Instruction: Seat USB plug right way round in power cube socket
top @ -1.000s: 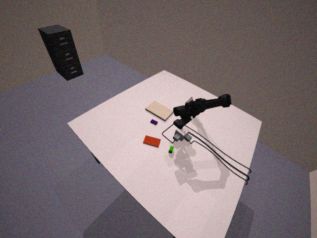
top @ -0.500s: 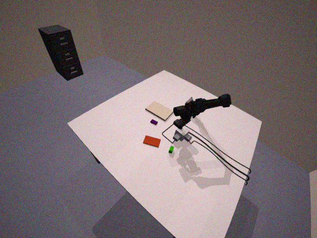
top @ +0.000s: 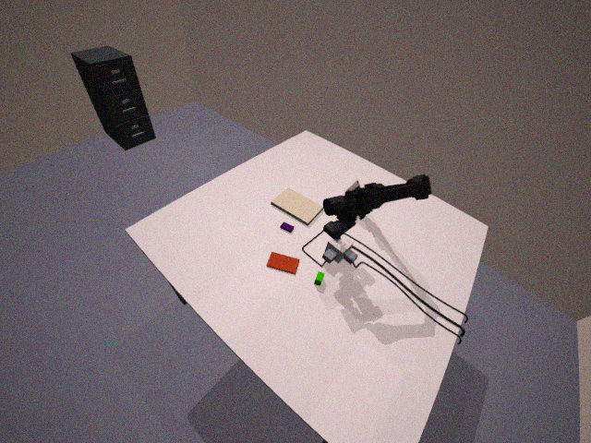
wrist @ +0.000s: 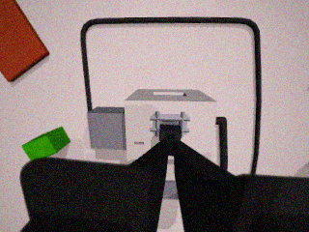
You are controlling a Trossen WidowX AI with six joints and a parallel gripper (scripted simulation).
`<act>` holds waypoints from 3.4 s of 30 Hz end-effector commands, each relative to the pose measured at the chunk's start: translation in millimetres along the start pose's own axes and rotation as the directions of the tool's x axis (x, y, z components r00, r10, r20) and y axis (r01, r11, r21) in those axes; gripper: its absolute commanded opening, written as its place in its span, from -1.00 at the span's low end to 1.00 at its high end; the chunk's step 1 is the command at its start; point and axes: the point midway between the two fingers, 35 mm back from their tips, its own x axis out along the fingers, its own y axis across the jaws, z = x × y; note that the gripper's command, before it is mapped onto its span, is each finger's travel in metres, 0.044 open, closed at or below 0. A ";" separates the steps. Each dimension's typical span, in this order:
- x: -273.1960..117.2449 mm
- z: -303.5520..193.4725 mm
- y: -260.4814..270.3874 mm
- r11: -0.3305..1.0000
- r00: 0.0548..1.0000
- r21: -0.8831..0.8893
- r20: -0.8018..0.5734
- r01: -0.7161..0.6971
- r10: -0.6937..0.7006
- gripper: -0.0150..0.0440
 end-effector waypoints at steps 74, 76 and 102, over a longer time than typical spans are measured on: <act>-24.8 -0.1 0.0 0.660 1.000 -0.751 -0.002 -0.001 0.000 -0.49; -24.8 -0.1 0.0 0.620 1.000 -0.785 -0.002 -0.001 0.000 -0.49; -24.8 -0.1 0.0 -0.012 1.000 -1.000 -0.002 -0.002 0.000 -0.49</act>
